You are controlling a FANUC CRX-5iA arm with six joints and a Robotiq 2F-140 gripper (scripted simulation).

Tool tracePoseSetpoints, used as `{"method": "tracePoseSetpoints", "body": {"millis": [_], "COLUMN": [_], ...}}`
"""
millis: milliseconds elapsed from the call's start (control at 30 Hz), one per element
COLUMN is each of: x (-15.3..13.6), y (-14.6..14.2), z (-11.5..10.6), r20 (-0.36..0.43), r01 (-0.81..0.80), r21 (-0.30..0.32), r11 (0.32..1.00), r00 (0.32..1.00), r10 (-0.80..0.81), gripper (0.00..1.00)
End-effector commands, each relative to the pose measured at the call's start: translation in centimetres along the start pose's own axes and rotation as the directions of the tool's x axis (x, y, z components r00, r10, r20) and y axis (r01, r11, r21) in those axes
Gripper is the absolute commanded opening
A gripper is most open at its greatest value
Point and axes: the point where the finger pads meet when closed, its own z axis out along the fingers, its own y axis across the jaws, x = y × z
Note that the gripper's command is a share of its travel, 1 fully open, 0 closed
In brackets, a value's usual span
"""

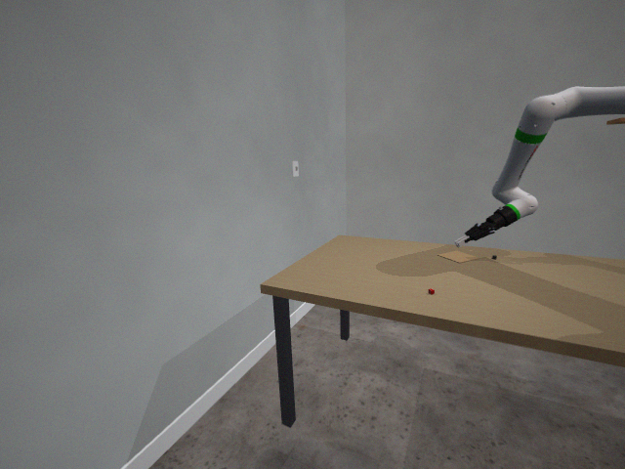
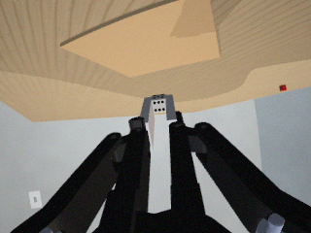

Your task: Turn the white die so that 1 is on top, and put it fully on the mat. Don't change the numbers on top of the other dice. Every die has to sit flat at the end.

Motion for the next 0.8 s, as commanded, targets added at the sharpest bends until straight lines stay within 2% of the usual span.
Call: {"method": "tracePoseSetpoints", "body": {"millis": [0,367,767], "x": [1.2,3.2,3.3], "y": [0.0,0.1,0.1], "z": [0.7,1.7,1.8], "r20": [0.000,0.000,0.000], "r01": [0.000,0.000,0.000], "r21": [0.000,0.000,0.000], "r11": [1.000,1.000,1.000], "r00": [1.000,1.000,1.000], "r10": [0.000,0.000,0.000], "gripper": [0.16,0.16,0.16]}}
